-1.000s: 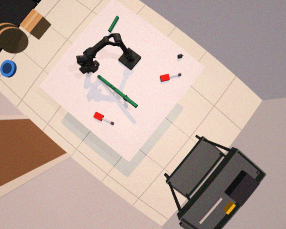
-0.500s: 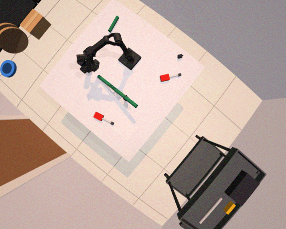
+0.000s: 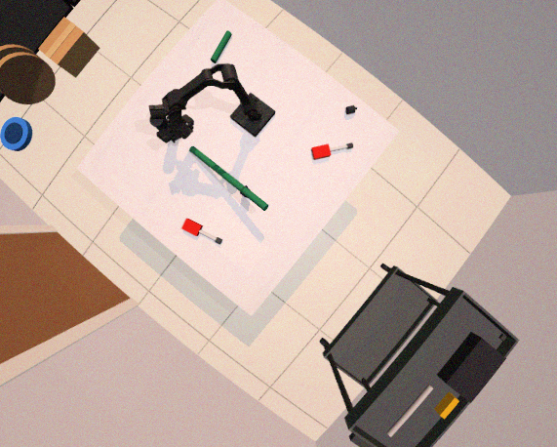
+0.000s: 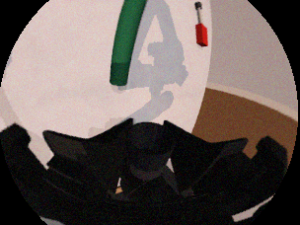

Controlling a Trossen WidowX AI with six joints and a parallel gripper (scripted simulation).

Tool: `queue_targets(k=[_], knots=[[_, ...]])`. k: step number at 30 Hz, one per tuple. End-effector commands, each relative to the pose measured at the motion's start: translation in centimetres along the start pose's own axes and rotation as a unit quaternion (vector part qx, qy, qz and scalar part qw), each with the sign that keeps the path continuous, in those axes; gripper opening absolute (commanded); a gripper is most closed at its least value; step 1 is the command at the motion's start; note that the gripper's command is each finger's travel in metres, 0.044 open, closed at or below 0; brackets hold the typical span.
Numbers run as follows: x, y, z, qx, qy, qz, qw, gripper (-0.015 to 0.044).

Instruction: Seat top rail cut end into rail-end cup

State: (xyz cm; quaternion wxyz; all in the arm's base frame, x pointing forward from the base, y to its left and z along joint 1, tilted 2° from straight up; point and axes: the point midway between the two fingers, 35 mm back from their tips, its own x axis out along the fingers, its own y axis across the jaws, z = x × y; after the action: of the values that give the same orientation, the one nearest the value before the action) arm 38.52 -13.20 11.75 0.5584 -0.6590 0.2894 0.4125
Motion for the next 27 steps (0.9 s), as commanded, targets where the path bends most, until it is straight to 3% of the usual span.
queue_targets(k=[1,16,27], knots=[[0.17,0.03,-0.02,0.009,0.005,0.002,1.000,0.0000],[0.07,-0.16,0.00,0.009,0.005,0.000,1.000,0.0000],[-0.13,-0.32,0.24,0.009,0.005,0.000,1.000,0.0289]])
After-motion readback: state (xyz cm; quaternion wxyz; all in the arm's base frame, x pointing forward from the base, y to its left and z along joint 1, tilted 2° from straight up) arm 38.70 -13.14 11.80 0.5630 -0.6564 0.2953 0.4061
